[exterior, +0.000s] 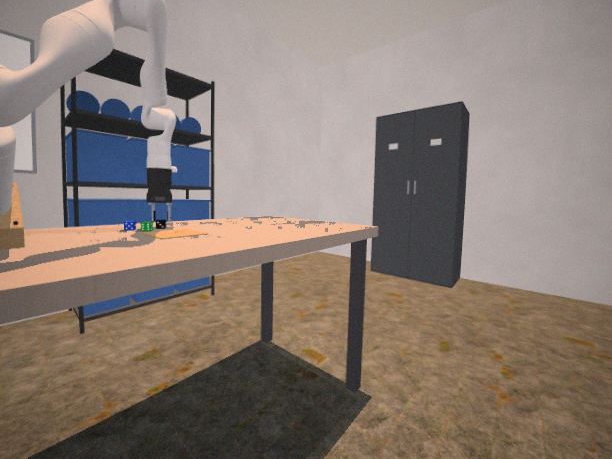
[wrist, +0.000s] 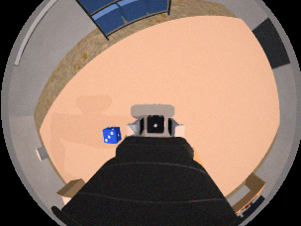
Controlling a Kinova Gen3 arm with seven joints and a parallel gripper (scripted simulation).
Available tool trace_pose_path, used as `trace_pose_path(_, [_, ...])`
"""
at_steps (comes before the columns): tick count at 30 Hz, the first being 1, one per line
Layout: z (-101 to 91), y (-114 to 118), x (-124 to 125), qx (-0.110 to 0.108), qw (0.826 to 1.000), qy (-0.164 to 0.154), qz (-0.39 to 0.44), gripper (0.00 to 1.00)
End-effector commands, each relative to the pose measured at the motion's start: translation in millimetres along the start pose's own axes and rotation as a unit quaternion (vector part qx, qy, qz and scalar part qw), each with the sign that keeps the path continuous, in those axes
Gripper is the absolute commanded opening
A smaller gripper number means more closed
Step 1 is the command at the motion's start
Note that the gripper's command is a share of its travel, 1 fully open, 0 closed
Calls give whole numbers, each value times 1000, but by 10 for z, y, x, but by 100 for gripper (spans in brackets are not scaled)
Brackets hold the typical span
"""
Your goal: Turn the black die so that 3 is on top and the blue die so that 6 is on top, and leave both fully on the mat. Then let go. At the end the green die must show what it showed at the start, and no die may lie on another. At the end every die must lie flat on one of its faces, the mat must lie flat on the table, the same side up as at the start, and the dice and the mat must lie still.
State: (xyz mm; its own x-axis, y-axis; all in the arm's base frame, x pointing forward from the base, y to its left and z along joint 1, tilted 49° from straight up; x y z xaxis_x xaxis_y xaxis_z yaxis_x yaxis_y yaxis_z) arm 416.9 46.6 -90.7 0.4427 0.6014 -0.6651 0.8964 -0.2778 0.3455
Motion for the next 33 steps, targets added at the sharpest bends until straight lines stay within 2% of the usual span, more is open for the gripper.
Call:
trace_pose_path(1, [73,-8,-12,1,1000,-3,0,87])
trace_pose_path(9, [223,-8,-13,1,1000,-3,0,87])
trace_pose_path(33, [255,-8,-13,1,1000,-3,0,87])
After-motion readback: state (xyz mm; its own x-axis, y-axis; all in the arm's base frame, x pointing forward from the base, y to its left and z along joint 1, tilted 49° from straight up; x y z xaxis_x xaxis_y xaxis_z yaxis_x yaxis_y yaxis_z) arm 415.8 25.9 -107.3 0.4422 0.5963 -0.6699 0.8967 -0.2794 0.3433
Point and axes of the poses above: the point where the finger pads meet when closed, its own z axis out along the fingers, its own y axis across the jaws, x = y × z, the point moved 2 cm from there along -z, back along the fingers, and after that the axes turned 7 degrees about -z, right-handed, at the moved point
